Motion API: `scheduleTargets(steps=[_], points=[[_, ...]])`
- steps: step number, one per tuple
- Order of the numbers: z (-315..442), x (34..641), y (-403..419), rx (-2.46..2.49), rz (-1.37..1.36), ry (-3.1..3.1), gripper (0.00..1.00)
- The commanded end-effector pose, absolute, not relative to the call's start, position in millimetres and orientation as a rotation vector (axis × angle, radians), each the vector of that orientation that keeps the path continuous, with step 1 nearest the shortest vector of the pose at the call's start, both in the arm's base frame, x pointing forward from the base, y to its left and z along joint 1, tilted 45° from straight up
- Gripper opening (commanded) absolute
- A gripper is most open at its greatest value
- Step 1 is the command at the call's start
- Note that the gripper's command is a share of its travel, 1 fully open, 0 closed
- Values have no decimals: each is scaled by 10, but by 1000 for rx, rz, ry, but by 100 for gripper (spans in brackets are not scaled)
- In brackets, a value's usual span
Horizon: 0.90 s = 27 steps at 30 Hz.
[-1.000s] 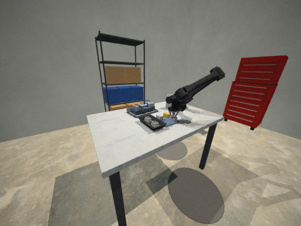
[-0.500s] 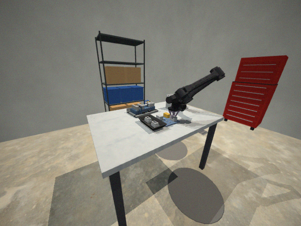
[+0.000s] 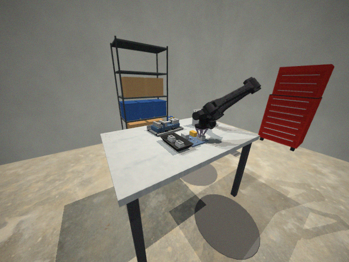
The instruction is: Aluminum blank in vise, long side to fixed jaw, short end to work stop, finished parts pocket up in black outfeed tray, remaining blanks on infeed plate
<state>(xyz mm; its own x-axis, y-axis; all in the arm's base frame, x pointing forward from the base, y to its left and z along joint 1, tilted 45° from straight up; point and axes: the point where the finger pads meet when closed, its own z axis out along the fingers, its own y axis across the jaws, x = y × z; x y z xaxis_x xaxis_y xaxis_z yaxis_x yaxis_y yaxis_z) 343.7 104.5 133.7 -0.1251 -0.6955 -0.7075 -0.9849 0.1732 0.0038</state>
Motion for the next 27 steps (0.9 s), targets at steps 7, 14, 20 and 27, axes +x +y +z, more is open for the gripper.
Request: scheduleTargets(steps=[7,14,20,27], points=[[1383,3500,1056,-1588,648,1878,0],[1471,3535,984,-1581,630,1872,0],[1561,3546,921,-1578,615,1865,0],[1630,3541,865,-1577,610,1862,0]])
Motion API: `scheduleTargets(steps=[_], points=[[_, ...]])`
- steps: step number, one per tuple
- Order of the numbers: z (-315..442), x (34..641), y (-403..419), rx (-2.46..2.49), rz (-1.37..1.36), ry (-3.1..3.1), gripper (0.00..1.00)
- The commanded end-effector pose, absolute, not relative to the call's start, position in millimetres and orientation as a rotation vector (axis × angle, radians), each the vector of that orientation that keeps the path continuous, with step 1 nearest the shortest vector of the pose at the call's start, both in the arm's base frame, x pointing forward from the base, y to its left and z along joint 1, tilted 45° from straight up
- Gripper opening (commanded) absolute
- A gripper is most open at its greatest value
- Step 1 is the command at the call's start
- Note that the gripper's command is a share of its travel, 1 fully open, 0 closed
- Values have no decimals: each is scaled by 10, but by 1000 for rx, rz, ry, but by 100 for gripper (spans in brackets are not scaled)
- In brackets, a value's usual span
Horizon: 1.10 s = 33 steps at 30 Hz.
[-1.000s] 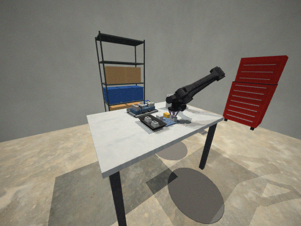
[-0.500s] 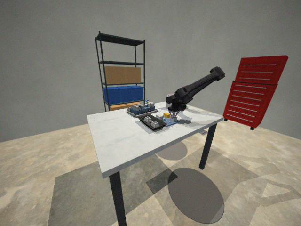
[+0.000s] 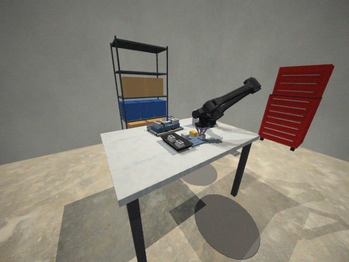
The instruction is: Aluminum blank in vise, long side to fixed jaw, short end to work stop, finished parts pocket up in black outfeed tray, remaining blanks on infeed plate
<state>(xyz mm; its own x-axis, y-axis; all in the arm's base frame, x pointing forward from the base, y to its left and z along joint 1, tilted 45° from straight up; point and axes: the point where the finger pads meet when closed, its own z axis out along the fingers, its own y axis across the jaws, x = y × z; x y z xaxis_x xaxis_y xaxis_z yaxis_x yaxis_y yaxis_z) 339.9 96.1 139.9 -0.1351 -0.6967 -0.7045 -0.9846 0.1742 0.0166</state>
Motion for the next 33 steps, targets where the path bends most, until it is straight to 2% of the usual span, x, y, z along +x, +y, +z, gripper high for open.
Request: scheduleTargets(steps=[1,33], points=[[1644,3539,853,-1577,610,1861,0],[2085,3451,401,-1578,608,1866,0]])
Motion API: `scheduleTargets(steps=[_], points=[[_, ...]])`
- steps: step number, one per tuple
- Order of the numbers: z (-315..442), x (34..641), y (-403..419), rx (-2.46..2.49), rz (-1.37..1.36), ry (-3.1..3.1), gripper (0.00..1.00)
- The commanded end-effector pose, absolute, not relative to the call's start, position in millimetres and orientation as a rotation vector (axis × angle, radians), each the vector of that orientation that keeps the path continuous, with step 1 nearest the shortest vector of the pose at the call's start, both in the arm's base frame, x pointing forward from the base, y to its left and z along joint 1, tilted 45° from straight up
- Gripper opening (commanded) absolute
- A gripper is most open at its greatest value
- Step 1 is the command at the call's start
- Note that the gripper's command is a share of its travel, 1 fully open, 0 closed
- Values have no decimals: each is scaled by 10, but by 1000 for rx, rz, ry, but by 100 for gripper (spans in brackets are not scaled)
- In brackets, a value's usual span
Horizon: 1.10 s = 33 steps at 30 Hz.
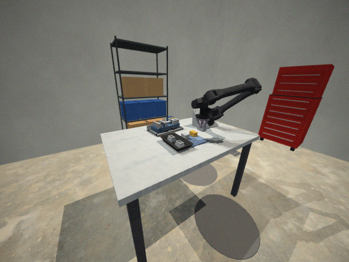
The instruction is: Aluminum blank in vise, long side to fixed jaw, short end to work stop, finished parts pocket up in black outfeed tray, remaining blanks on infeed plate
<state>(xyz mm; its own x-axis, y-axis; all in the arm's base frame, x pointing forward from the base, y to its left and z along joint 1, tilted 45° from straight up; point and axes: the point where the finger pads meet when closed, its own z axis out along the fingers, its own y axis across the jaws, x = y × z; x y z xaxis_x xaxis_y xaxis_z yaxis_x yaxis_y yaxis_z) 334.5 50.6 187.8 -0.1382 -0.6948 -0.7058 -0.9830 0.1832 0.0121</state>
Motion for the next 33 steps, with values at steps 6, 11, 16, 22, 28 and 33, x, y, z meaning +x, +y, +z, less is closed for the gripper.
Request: scheduleTargets(steps=[6,11,16,22,28,33], points=[[2159,3434,308,-1579,611,1870,0],[2216,3422,243,-1580,611,1872,0],[2243,3416,211,-1580,612,1873,0],[2280,3408,164,-1580,614,1875,0],[2297,3405,139,-1580,617,1877,0],[2295,3404,141,-1582,619,1876,0]])
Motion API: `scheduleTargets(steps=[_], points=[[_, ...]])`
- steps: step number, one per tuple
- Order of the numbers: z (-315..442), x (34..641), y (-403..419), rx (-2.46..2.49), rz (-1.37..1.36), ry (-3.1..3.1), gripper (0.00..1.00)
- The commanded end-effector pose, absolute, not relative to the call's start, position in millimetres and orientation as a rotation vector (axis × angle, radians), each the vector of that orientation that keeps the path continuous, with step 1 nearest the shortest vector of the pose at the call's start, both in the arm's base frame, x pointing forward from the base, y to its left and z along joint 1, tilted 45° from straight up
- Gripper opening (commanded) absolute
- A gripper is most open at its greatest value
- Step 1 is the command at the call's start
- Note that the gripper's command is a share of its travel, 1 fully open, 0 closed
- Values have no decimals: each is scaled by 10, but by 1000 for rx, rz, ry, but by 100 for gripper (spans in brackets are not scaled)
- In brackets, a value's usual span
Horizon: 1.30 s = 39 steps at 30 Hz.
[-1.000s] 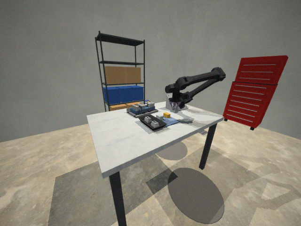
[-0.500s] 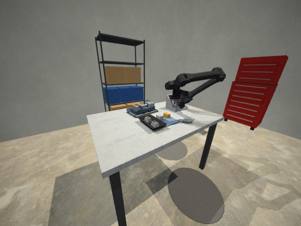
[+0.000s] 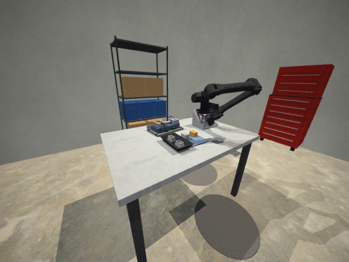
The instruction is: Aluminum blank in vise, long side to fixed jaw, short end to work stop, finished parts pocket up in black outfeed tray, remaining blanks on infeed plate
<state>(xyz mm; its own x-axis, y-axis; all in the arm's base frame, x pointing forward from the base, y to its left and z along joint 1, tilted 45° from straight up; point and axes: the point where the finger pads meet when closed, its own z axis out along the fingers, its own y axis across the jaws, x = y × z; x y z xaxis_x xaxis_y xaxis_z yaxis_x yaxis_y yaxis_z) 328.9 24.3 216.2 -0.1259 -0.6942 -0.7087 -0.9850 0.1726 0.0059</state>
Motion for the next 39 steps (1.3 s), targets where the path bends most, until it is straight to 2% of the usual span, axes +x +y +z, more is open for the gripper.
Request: scheduleTargets(steps=[1,22,39], points=[[2293,3403,143,-1582,620,1875,0],[2274,3464,88,-1519,645,1941,0],[2148,3760,-181,-1214,761,2211,0]])
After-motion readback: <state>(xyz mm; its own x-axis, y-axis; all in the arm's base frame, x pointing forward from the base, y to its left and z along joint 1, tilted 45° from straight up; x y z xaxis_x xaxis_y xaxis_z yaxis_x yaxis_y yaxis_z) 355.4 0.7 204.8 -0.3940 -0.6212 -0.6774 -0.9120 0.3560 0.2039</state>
